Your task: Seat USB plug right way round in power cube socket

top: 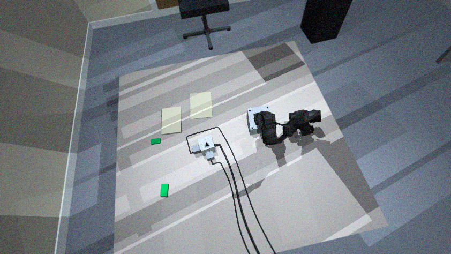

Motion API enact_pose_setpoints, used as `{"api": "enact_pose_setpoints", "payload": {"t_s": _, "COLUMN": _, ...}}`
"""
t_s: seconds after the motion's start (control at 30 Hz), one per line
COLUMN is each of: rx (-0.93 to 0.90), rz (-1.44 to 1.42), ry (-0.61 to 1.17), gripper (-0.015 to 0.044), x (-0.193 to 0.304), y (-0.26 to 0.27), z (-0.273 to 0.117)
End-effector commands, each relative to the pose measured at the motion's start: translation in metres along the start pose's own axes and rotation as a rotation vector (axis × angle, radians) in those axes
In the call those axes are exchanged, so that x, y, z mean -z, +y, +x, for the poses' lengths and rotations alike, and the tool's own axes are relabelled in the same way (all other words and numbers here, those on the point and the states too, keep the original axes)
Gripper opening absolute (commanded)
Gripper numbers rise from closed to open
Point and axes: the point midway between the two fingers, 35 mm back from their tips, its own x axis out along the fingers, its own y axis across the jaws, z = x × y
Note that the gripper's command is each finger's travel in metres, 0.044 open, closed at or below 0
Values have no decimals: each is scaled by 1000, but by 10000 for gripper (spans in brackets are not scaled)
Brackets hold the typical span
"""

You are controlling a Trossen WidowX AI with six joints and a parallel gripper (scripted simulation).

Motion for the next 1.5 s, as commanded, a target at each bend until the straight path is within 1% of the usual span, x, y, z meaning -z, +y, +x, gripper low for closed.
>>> {"api": "enact_pose_setpoints", "payload": {"t_s": 0.0, "rx": 1, "rz": 3, "ry": -1, "gripper": 426, "x": -1, "y": 0, "z": 0}}
{"api": "enact_pose_setpoints", "payload": {"t_s": 0.03, "rx": 4, "rz": 12, "ry": -2, "gripper": 440, "x": -3, "y": -1, "z": 1}}
{"api": "enact_pose_setpoints", "payload": {"t_s": 0.13, "rx": 11, "rz": 63, "ry": -16, "gripper": 440, "x": -19, "y": -1, "z": 8}}
{"api": "enact_pose_setpoints", "payload": {"t_s": 0.23, "rx": -39, "rz": 71, "ry": -29, "gripper": 440, "x": -39, "y": 20, "z": 7}}
{"api": "enact_pose_setpoints", "payload": {"t_s": 0.3, "rx": -28, "rz": 151, "ry": 4, "gripper": 440, "x": -48, "y": 19, "z": 11}}
{"api": "enact_pose_setpoints", "payload": {"t_s": 0.33, "rx": -61, "rz": 199, "ry": 12, "gripper": 440, "x": -54, "y": 29, "z": 8}}
{"api": "enact_pose_setpoints", "payload": {"t_s": 0.37, "rx": -116, "rz": 252, "ry": 2, "gripper": 440, "x": -65, "y": 45, "z": 2}}
{"api": "enact_pose_setpoints", "payload": {"t_s": 0.47, "rx": -163, "rz": 447, "ry": -63, "gripper": 440, "x": -114, "y": 46, "z": -5}}
{"api": "enact_pose_setpoints", "payload": {"t_s": 0.67, "rx": -265, "rz": 799, "ry": -223, "gripper": 440, "x": -213, "y": 24, "z": -32}}
{"api": "enact_pose_setpoints", "payload": {"t_s": 0.83, "rx": -301, "rz": 1002, "ry": -392, "gripper": 440, "x": -287, "y": -23, "z": -61}}
{"api": "enact_pose_setpoints", "payload": {"t_s": 0.97, "rx": -305, "rz": 1128, "ry": -555, "gripper": 440, "x": -338, "y": -75, "z": -93}}
{"api": "enact_pose_setpoints", "payload": {"t_s": 1.07, "rx": -282, "rz": 1197, "ry": -677, "gripper": 440, "x": -365, "y": -119, "z": -121}}
{"api": "enact_pose_setpoints", "payload": {"t_s": 1.13, "rx": -230, "rz": 1235, "ry": -739, "gripper": 440, "x": -375, "y": -151, "z": -135}}
{"api": "enact_pose_setpoints", "payload": {"t_s": 1.27, "rx": -163, "rz": 1258, "ry": -784, "gripper": 440, "x": -382, "y": -194, "z": -166}}
{"api": "enact_pose_setpoints", "payload": {"t_s": 1.47, "rx": 75, "rz": 1349, "ry": -844, "gripper": 440, "x": -354, "y": -290, "z": -192}}
